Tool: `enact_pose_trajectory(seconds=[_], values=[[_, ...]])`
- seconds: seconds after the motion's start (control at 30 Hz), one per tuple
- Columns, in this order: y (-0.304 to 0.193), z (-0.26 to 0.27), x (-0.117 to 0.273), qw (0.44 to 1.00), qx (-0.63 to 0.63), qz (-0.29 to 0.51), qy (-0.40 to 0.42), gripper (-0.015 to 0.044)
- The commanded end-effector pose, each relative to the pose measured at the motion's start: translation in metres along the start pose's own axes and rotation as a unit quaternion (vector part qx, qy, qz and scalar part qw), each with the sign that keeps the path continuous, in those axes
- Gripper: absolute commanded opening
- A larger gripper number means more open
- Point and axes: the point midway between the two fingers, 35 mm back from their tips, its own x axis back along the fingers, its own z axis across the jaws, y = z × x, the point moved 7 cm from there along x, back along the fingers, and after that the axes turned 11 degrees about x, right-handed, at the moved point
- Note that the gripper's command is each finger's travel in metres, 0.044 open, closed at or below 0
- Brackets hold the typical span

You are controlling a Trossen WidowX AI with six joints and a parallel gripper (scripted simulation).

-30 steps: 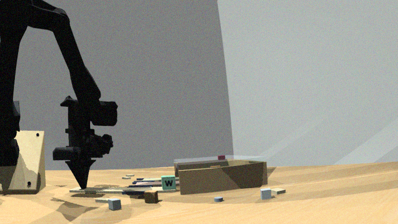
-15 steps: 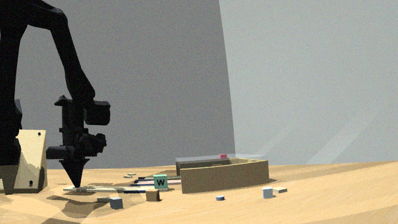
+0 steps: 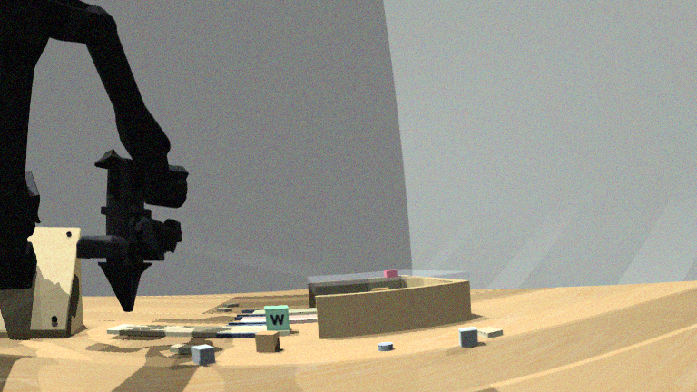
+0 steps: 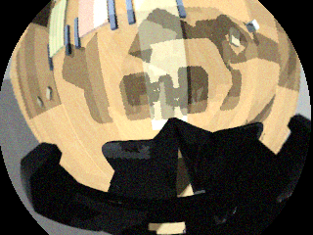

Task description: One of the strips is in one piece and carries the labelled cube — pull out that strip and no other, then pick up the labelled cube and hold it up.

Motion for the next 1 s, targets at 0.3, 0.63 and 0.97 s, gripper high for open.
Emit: enact_pose_trajectory(seconds=[0.3, 0.63, 0.97], values=[[0.036, -0.008, 0.017, 0.999, 0.043, -0.001, 0.004, 0.021], [0.072, -0.016, 0.021, 0.999, 0.042, -0.001, 0.004, 0.044], [0.109, -0.024, 0.025, 0.999, 0.042, -0.002, 0.004, 0.044]])
